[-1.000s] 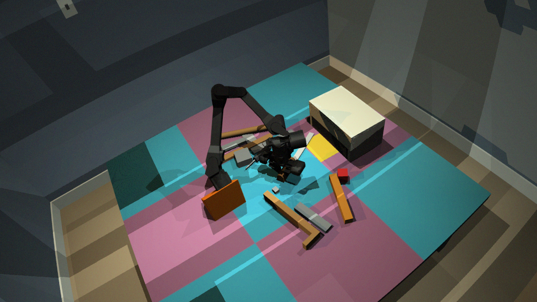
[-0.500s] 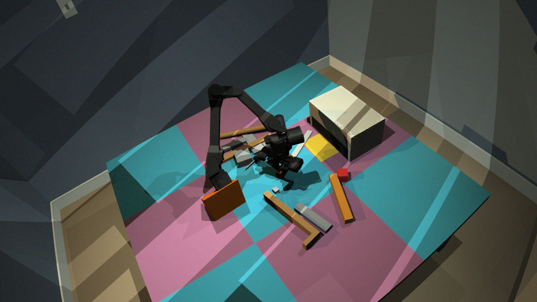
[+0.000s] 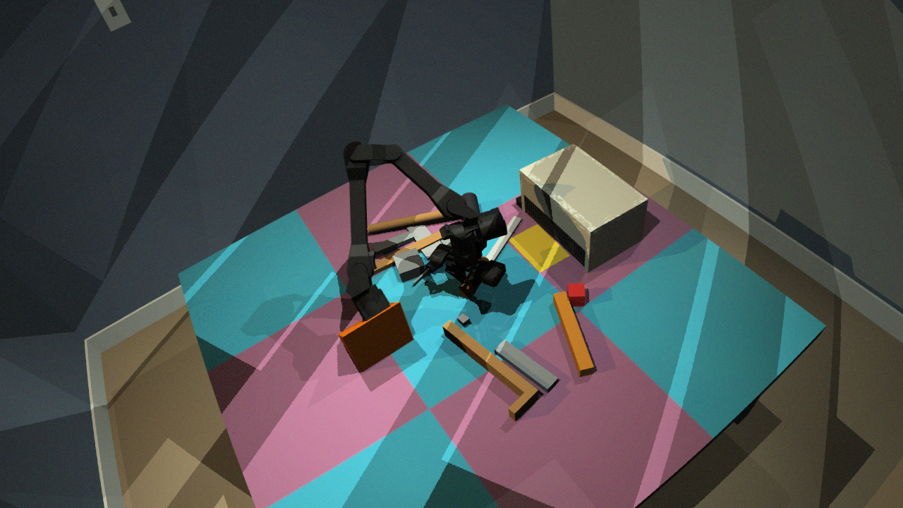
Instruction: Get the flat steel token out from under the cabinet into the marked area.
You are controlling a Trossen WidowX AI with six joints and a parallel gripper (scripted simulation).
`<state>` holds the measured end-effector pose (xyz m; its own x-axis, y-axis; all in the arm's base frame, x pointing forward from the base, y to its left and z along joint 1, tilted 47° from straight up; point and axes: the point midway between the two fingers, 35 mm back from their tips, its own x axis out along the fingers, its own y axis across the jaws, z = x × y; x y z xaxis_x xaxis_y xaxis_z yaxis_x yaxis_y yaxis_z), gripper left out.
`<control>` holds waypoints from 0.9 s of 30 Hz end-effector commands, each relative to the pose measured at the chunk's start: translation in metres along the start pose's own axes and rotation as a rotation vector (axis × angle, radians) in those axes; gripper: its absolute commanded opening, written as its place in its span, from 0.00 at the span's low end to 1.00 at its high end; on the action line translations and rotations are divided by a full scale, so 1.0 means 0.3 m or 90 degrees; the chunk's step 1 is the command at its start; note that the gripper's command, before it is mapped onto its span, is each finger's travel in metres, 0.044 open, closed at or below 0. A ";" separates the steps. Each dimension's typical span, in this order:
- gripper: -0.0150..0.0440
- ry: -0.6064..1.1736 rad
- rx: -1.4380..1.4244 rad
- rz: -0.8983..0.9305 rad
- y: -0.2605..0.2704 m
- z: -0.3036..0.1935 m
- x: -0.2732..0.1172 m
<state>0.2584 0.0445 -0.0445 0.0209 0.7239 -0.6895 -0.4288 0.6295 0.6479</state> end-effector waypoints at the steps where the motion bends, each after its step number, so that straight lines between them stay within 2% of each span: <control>1: 0.25 -0.004 -0.004 -0.002 0.013 0.009 -0.004; 27: 0.25 -0.004 -0.004 -0.001 0.092 0.033 -0.004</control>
<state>0.2550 0.0619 -0.0263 0.0205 0.7242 -0.6893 -0.4288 0.6292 0.6483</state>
